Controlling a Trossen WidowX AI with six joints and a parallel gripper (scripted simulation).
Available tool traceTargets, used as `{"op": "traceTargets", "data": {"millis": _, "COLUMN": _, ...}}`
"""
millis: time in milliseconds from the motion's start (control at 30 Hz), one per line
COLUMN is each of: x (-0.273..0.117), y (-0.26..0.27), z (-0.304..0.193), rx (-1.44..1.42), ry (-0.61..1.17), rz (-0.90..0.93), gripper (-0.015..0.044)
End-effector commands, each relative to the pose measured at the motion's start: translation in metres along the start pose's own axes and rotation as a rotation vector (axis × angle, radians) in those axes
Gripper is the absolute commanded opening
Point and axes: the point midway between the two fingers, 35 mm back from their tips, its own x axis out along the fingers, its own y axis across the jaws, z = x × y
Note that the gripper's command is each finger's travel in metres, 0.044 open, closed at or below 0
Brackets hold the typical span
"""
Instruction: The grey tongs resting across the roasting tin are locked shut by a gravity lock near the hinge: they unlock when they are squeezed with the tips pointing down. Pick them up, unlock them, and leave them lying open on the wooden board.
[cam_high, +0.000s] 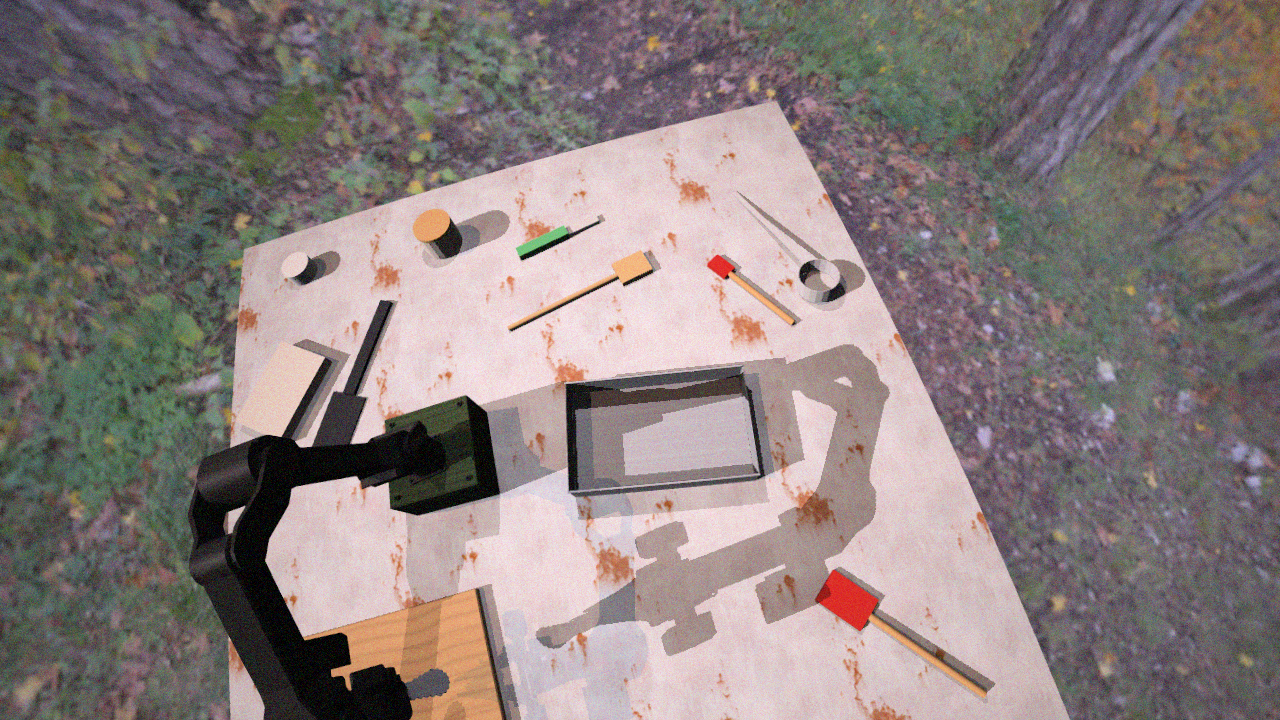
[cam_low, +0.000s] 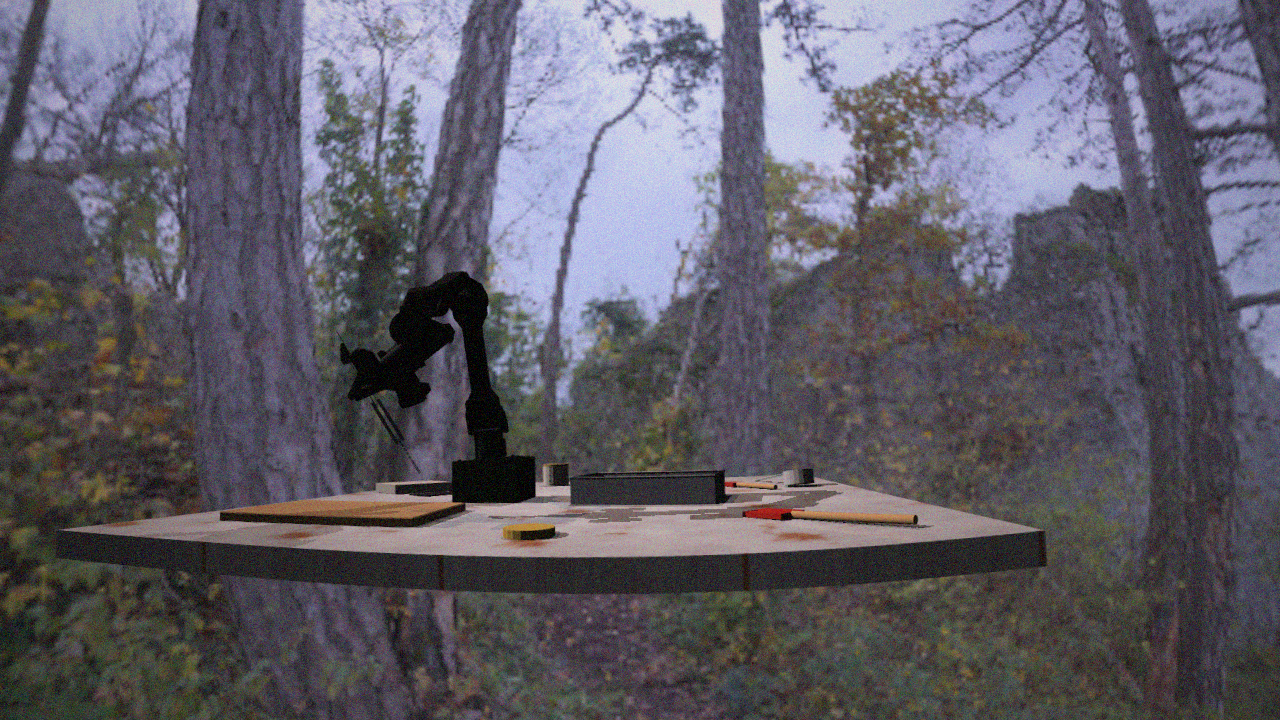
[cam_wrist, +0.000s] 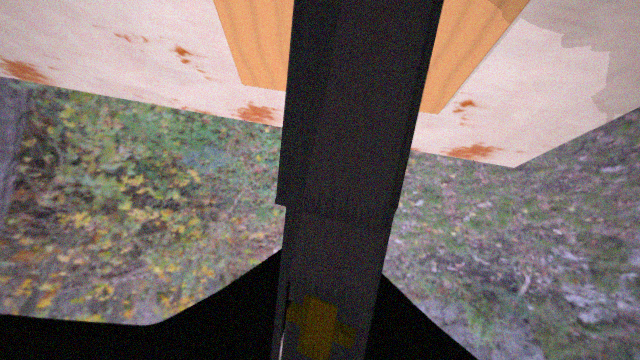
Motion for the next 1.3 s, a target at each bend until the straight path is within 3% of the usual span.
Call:
{"op": "traceTargets", "data": {"millis": 0, "x": -0.002, "y": 0.0, "z": -0.004, "rx": 0.014, "ry": 0.009, "rz": -0.006, "gripper": -0.015}}
{"op": "traceTargets", "data": {"millis": 667, "x": 0.0, "y": 0.0, "z": -0.003, "rx": 0.011, "ry": -0.005, "rz": -0.001, "gripper": -0.015}}
{"op": "traceTargets", "data": {"millis": 1267, "x": 0.037, "y": 0.005, "z": 0.015, "rx": -0.027, "ry": -0.515, "rz": 0.08, "gripper": -0.015}}
